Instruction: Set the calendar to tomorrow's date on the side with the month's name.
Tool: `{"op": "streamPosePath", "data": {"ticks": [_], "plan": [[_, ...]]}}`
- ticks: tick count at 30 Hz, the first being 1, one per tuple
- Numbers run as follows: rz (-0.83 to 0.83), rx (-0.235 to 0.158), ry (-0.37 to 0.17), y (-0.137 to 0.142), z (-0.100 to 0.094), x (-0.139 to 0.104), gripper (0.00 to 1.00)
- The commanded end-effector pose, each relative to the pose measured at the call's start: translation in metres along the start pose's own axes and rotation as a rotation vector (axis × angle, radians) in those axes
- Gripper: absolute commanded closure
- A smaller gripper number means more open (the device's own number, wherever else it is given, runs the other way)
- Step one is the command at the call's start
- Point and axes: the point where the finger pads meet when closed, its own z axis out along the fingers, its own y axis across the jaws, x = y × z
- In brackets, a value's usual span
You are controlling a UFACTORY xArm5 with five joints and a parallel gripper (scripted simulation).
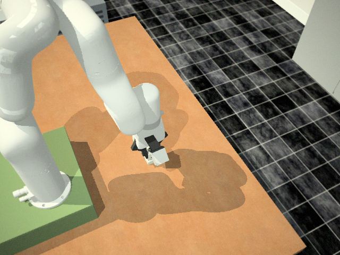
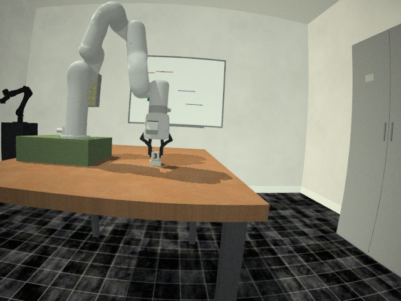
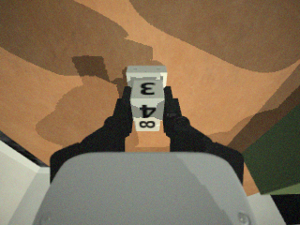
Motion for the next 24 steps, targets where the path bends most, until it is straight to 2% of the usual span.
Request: {"op": "streamPosePath", "data": {"ticks": [1,24], "plan": [[0.0,0.003,0.0,-0.0011,-0.0005,-0.0001,0.71],[-0.001,0.003,0.0,-0.001,0.0063,-0.0005,0.71]]}}
